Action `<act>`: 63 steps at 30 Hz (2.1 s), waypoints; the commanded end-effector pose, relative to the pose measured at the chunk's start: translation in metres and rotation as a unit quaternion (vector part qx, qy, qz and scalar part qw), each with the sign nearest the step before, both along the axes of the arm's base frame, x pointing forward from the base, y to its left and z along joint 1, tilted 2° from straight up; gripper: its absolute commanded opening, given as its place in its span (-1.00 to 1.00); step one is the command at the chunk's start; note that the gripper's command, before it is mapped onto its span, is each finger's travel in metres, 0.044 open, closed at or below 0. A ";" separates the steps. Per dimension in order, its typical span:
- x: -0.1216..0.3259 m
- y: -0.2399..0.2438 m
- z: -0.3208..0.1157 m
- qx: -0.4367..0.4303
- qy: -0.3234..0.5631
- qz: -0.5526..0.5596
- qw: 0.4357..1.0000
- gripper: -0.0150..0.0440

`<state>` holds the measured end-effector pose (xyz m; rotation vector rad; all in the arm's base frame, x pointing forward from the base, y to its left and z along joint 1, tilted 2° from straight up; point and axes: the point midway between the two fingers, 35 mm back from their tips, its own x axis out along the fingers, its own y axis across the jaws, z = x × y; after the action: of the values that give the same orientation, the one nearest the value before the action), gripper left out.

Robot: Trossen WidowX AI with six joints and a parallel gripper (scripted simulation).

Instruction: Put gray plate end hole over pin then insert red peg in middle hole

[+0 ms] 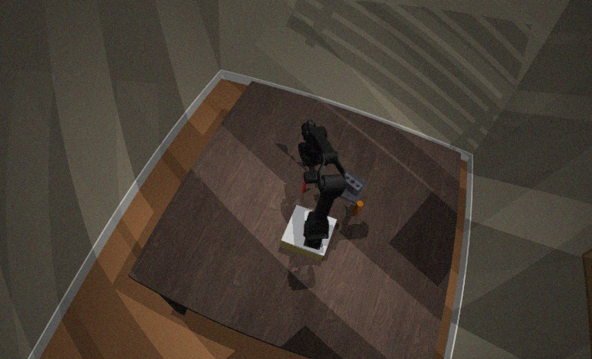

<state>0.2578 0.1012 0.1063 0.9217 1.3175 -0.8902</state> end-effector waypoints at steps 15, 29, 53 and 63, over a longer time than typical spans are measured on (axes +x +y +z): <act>-0.003 -0.002 -0.038 -0.005 0.007 -0.006 1.000 1.00; -0.001 -0.002 -0.061 -0.005 0.007 -0.006 1.000 1.00; -0.001 -0.003 -0.088 -0.005 0.007 -0.006 1.000 0.47; -0.001 -0.003 -0.088 -0.005 0.007 -0.006 1.000 -0.42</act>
<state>0.2565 0.0993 0.0189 0.9185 1.3238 -0.9100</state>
